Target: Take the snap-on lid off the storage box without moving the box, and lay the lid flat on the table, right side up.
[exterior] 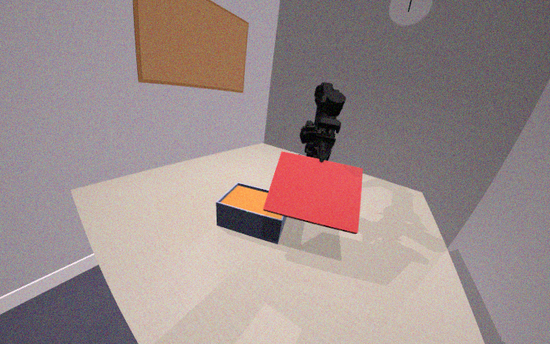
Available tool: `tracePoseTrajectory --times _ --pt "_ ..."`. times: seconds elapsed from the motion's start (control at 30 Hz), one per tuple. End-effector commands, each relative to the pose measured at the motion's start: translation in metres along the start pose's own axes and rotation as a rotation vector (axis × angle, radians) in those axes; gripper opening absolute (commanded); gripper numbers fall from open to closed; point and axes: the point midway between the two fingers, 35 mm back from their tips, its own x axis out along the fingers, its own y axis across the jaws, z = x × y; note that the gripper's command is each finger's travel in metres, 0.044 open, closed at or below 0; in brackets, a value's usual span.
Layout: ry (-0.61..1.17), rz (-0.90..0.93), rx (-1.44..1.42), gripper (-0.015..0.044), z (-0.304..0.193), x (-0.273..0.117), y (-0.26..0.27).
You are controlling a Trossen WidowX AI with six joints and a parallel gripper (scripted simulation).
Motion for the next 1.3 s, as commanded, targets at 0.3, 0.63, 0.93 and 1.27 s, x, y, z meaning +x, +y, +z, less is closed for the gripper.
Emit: tracePoseTrajectory --times 0.3,0.63,0.93,1.27 --pt "-0.001 0.005 0.005 0.0 -0.027 -0.003 -0.001" --pt "0.0 0.005 0.007 0.0 -0.047 -0.005 -0.003" --pt "0.001 0.004 0.008 0.0 -0.065 -0.007 -0.004" --pt "0.003 0.004 0.01 0.0 -0.085 -0.009 -0.006"
